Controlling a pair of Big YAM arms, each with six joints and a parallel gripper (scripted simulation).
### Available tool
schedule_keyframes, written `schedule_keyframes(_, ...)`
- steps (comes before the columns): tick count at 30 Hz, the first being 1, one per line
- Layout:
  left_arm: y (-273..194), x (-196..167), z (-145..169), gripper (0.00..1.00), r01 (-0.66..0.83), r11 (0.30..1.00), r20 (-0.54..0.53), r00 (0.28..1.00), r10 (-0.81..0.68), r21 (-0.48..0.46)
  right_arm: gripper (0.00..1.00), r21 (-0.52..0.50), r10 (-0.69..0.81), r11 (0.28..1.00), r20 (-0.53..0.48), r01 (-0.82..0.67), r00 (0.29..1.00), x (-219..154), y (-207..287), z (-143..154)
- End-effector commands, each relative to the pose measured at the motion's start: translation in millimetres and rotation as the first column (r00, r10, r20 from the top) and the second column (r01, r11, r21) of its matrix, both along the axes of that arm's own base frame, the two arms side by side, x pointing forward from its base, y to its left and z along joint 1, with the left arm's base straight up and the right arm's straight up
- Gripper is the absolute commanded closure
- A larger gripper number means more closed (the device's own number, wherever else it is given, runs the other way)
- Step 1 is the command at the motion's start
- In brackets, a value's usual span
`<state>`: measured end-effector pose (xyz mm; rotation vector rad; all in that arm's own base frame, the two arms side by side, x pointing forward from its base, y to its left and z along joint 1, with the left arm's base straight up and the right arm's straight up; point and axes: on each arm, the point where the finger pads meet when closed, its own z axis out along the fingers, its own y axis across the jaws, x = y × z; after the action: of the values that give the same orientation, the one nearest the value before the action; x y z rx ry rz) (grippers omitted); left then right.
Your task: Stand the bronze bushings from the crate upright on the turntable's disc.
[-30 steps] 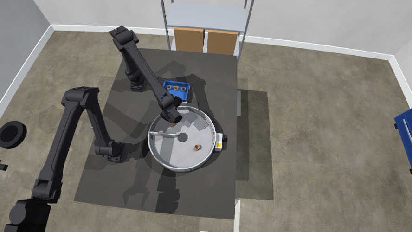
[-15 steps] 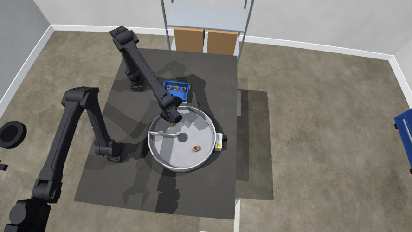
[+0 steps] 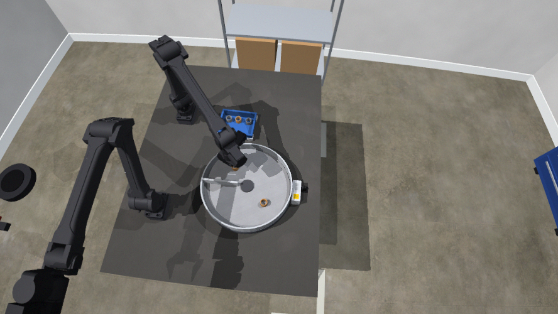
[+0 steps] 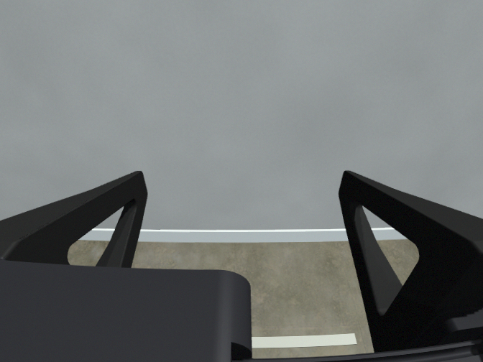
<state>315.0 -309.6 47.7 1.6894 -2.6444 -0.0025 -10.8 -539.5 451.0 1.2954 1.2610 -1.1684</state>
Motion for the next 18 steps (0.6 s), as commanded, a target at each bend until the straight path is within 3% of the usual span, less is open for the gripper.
schedule_keyframes(1, -3.4, -0.3, -4.2, 1.00, 0.000, 1.000, 0.005, 1.000, 0.000, 0.002, 0.00, -0.093, -0.006, 0.996, -0.012, 0.005, 1.000, -2.0, -5.3, 49.5)
schedule_keyframes(18, -4.8, 0.7, -5.0, 1.00, 0.000, 1.000, 0.009, 1.000, 0.000, -0.001, 0.00, -0.093, -0.006, 0.996, -0.012, 0.005, 1.000, -2.0, -5.3, 49.5)
